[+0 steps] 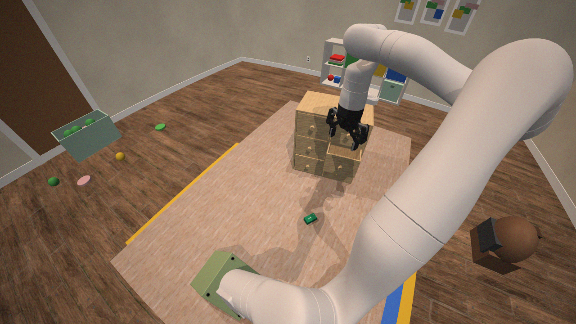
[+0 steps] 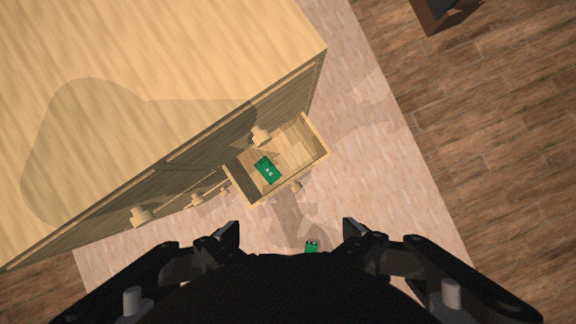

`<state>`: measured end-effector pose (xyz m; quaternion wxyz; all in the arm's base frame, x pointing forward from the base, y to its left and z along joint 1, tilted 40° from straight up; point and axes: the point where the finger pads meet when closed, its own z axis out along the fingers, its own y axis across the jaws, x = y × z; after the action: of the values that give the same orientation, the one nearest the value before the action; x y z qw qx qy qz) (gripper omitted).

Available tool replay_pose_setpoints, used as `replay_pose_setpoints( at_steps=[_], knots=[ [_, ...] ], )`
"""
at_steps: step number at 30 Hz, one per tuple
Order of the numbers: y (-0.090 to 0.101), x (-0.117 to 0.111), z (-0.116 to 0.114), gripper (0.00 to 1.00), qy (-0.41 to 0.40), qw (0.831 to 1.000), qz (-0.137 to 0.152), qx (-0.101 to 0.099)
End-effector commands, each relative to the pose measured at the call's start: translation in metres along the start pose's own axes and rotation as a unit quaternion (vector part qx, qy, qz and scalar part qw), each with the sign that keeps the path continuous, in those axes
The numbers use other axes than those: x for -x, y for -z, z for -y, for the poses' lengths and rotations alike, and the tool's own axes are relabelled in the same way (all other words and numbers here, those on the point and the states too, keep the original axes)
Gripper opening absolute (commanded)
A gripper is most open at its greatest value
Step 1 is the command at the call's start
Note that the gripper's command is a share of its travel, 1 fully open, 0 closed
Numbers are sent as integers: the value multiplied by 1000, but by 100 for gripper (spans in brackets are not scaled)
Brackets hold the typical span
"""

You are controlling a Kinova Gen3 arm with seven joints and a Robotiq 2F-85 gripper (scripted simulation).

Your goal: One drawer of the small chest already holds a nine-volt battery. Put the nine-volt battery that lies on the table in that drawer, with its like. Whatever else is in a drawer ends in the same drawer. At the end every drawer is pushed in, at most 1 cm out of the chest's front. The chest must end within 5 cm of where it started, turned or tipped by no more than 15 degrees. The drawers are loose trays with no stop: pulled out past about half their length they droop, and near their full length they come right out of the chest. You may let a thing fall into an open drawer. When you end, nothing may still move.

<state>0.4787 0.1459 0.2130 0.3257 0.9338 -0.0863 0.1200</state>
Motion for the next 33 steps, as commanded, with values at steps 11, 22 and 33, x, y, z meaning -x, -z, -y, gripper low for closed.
replay_pose_setpoints(
  at_steps=[11, 22, 33],
  knots=[
    [5, 4, -2, 100, -53, 999, 0, 0],
    [8, 7, -4, 100, -100, 995, 0, 0],
    [13, 11, -7, 100, -168, 986, 0, 1]
  ],
)
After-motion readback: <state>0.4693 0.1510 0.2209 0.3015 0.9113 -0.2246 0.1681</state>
